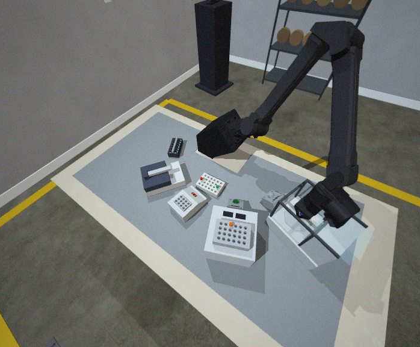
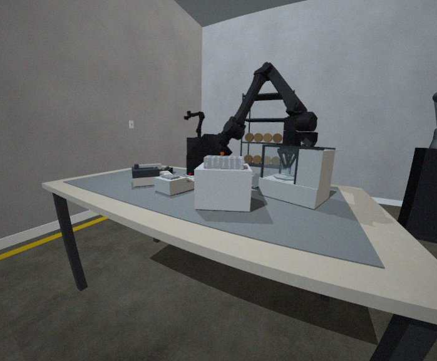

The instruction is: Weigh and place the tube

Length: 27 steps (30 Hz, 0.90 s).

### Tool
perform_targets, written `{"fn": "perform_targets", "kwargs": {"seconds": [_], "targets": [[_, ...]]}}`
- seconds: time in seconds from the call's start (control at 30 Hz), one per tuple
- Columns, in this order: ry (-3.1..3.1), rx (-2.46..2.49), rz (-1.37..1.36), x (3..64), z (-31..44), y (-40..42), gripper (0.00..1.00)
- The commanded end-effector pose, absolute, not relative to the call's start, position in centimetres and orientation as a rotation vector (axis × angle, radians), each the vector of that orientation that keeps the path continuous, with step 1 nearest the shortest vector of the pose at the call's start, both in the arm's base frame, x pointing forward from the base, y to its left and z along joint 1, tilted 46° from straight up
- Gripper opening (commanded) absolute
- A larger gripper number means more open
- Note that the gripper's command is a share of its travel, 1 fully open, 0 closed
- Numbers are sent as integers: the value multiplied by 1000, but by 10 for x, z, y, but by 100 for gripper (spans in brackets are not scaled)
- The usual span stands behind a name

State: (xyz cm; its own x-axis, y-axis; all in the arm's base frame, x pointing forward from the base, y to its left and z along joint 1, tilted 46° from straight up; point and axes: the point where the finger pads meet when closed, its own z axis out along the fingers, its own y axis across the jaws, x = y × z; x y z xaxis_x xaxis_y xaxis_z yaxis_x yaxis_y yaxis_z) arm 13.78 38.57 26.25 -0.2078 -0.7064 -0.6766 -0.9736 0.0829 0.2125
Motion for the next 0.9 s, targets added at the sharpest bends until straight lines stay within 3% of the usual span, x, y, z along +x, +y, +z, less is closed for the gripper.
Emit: {"fn": "perform_targets", "kwargs": {"seconds": [0.0,0.87], "targets": [[1921,-1629,923,139,284,394,36],[1939,-1638,912,140,277,390,36]]}}
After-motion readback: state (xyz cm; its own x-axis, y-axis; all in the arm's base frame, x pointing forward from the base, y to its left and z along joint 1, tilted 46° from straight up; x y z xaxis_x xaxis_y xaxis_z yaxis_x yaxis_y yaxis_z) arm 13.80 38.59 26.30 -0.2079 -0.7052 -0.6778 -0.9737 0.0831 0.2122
